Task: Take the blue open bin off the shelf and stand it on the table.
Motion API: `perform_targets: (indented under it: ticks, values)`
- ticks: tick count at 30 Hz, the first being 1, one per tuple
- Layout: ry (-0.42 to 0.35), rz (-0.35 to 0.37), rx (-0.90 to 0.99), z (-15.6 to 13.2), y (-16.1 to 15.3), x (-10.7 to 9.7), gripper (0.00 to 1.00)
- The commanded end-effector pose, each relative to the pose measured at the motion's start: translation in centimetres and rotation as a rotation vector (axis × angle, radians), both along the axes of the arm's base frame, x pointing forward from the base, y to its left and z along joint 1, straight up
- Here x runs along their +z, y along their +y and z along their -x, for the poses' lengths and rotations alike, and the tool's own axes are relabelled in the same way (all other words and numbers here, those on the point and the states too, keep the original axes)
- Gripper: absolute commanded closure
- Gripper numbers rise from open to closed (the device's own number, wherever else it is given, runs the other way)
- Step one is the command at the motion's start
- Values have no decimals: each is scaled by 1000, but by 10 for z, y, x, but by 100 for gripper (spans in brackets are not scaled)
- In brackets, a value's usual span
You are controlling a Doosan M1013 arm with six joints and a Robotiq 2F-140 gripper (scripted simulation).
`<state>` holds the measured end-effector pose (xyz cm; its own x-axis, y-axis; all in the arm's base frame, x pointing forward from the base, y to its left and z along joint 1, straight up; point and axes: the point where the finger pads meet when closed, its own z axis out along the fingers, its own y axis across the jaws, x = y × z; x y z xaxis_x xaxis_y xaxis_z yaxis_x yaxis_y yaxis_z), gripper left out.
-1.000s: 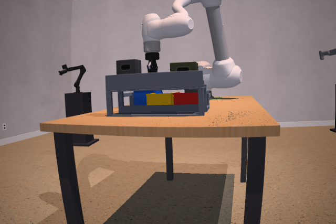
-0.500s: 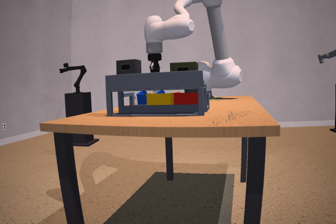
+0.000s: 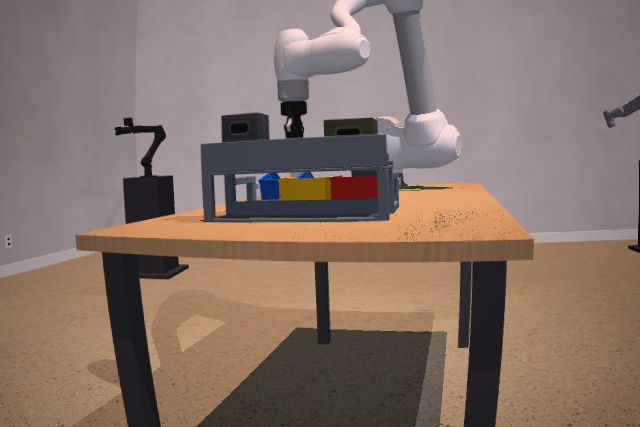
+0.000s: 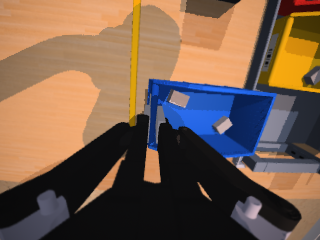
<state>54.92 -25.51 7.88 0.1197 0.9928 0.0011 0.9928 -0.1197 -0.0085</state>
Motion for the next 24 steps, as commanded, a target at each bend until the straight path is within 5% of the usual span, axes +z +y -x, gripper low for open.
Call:
perform_targets:
  ticks: [1,24]
  values:
    - [0,0,0,0,0,0,100]
    - [0,0,0,0,0,-8,100]
